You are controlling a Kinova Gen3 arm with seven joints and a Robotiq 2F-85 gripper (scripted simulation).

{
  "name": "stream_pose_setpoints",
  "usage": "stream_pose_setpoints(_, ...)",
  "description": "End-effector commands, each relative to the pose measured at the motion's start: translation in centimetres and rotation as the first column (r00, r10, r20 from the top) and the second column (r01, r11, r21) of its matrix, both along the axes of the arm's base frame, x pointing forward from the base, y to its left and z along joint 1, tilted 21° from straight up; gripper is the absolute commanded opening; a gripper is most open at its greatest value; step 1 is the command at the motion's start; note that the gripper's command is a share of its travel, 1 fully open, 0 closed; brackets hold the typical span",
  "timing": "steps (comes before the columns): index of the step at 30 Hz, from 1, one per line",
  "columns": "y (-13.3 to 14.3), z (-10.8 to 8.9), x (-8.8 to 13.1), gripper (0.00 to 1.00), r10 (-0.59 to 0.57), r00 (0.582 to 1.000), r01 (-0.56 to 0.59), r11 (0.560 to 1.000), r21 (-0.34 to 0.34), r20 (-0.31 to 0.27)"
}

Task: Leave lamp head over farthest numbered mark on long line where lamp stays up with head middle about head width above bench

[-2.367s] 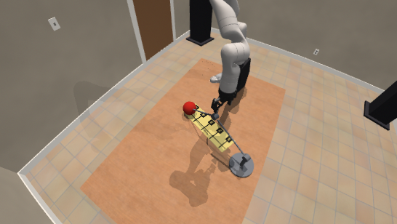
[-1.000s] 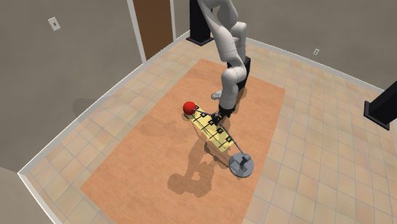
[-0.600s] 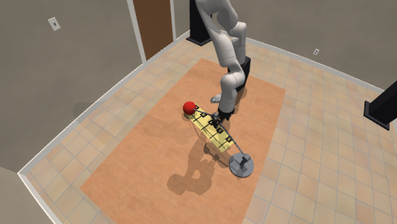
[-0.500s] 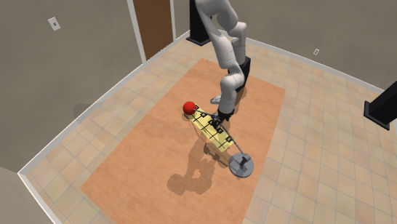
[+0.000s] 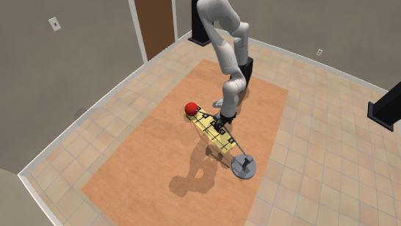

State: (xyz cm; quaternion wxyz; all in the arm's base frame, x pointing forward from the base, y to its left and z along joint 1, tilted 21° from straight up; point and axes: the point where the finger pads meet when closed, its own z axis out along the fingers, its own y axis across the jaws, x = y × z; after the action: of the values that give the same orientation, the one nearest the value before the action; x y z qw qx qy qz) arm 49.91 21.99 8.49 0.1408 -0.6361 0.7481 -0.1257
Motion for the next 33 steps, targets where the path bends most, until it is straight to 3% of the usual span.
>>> stream_pose_setpoints(1,0.1,-0.25,-0.1,1.0,0.002,1.0,-0.002,1.0,-0.001,-0.004)
stream_pose_setpoints(9,0.17,-0.66,-0.24,1.0,0.004,1.0,-0.004,1.0,-0.002,-0.011)
stream_pose_setpoints(10,0.17,-0.65,-0.24,0.0,0.004,1.0,-0.004,1.0,-0.002,-0.011)
stream_pose_setpoints(33,0.16,-0.52,-0.2,0.0,0.003,1.0,-0.003,1.0,-0.002,-0.009)
